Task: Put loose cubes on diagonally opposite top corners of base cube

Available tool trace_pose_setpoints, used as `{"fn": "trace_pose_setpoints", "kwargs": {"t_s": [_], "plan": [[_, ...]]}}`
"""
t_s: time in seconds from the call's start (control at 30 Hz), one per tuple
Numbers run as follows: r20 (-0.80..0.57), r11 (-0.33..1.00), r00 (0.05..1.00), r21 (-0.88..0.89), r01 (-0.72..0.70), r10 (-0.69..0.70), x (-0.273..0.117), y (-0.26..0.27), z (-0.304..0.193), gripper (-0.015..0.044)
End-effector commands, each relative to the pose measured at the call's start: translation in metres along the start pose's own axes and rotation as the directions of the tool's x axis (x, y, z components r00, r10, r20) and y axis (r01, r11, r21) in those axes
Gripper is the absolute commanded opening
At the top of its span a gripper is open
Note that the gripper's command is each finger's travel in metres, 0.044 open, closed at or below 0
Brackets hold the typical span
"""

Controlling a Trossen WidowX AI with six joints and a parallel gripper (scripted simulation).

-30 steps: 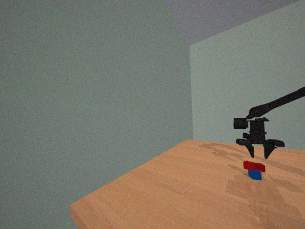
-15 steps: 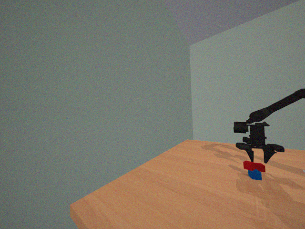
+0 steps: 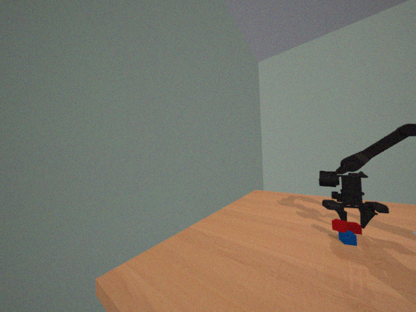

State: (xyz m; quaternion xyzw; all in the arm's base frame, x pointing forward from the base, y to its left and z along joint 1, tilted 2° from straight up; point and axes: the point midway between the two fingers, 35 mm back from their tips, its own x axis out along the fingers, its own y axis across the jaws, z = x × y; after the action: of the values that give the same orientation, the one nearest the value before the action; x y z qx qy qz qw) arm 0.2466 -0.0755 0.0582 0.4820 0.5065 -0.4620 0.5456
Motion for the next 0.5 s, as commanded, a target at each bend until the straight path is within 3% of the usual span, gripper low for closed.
{"fn": "trace_pose_setpoints", "kwargs": {"t_s": [0.0, 0.1, 0.47], "plan": [[-0.003, 1.000, 1.000, 0.006, -0.001, 0.001, 0.002, 0.000, -0.001, 0.0186], [-0.003, 1.000, 1.000, 0.006, -0.001, 0.001, 0.002, 0.000, -0.001, 0.0107], [-0.003, 1.000, 1.000, 0.006, -0.001, 0.001, -0.018, 0.003, 0.001, 0.0105]]}}
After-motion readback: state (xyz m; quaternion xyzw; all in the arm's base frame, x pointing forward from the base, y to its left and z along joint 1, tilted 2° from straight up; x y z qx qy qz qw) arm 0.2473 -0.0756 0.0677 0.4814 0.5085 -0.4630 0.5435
